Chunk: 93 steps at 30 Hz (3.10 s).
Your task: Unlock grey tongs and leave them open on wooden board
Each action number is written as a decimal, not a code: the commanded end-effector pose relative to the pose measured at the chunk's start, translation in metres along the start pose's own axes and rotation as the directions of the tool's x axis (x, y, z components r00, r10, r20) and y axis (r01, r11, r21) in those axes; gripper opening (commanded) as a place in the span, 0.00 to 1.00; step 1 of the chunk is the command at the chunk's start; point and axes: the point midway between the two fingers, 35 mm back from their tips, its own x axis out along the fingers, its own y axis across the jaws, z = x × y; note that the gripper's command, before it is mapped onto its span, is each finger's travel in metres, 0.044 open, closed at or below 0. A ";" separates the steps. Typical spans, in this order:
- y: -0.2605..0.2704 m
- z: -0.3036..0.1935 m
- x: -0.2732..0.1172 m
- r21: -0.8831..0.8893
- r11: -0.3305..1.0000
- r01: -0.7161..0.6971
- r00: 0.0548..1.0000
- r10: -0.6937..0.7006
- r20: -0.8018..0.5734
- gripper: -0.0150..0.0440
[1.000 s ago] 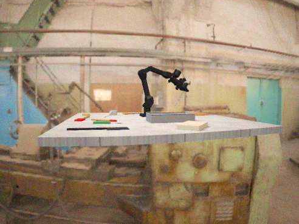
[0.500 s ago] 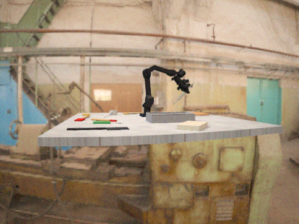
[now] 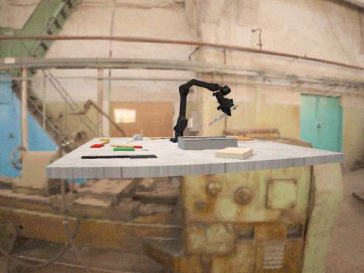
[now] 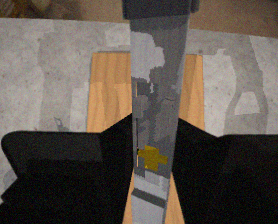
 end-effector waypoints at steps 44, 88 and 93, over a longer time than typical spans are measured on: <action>-0.001 -0.022 0.013 0.025 1.000 -0.011 0.855 0.022 -0.518 0.00; 0.001 -0.050 0.072 0.025 1.000 -0.011 0.855 0.022 -0.518 0.00; 0.001 -0.055 0.079 0.025 1.000 -0.011 0.855 0.022 -0.518 0.00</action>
